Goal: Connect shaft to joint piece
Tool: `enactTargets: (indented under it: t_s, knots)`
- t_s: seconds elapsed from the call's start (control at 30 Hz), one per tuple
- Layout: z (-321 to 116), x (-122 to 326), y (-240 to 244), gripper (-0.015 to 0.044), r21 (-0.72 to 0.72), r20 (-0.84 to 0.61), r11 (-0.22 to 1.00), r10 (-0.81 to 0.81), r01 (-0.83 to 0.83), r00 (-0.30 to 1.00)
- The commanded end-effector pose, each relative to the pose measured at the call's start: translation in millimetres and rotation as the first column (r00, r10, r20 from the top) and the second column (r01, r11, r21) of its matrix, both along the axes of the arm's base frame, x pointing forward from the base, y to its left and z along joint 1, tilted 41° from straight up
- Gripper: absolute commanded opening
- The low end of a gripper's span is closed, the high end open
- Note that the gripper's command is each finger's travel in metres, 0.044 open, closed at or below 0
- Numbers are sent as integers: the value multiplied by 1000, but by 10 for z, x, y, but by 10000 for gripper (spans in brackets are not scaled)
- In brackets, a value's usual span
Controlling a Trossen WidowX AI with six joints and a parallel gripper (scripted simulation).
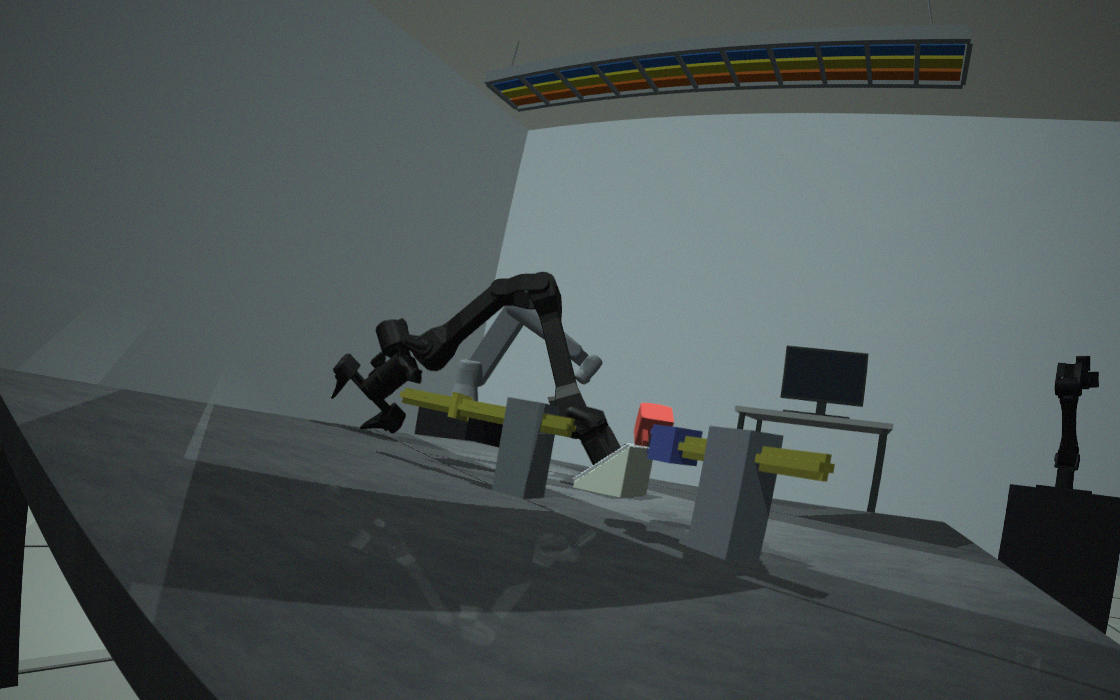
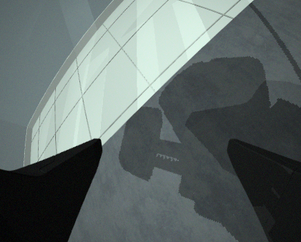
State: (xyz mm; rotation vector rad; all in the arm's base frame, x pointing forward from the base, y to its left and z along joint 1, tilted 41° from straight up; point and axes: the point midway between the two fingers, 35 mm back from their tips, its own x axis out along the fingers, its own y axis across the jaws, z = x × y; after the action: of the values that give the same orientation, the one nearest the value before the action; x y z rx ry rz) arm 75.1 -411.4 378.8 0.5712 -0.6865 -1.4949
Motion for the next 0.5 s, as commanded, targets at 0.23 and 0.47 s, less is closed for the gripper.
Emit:
enactTargets:
  t_s: [0.23,0.47]
  knots:
    - [-209,929,177,440,102,27,969,225,-226,974]
    - [-488,1637,451,440,216,28,900,382,-379,924]
